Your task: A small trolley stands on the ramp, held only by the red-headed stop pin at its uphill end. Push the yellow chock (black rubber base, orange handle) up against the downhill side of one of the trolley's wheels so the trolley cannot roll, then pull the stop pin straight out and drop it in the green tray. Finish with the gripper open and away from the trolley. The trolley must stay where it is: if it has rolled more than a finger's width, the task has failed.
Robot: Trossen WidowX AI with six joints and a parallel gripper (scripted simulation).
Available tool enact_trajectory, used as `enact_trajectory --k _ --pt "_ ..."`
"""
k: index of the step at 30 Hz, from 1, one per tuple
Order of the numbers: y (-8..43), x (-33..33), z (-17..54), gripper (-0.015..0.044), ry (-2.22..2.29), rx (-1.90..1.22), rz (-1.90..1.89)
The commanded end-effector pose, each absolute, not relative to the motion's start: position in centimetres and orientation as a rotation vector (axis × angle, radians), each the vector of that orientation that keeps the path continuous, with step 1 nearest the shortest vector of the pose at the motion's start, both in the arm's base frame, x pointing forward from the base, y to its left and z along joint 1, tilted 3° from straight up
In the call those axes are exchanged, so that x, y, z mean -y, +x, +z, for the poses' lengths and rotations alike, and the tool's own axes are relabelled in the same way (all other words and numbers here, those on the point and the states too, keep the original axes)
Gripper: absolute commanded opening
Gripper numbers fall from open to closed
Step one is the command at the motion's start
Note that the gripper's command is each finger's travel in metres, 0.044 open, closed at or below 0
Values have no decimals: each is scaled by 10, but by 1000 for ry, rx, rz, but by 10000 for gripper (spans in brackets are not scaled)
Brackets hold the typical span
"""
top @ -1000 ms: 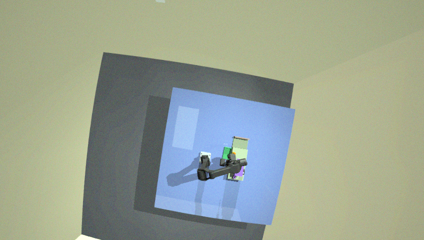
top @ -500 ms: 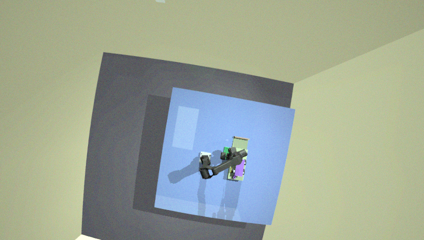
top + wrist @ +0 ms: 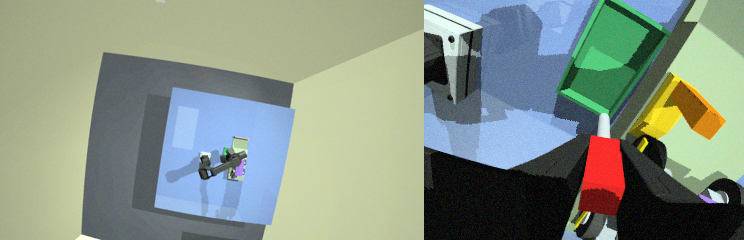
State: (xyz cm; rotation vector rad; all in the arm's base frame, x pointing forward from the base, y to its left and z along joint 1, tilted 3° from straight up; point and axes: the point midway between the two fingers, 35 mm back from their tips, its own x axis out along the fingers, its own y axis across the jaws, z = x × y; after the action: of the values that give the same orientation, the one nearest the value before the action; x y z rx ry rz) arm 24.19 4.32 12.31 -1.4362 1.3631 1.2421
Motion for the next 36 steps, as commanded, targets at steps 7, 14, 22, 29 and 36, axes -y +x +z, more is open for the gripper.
enact_trajectory --k 7,14,22,29,36 --pt "241 -42 124 0 -1601 -1151 1495" --pt "241 -40 124 0 -1716 -979 1668" --pt "241 -39 124 0 -1840 -756 1849" --pt "241 -37 124 0 -1947 -535 1985" --pt "241 -36 125 0 -2052 -292 2099"
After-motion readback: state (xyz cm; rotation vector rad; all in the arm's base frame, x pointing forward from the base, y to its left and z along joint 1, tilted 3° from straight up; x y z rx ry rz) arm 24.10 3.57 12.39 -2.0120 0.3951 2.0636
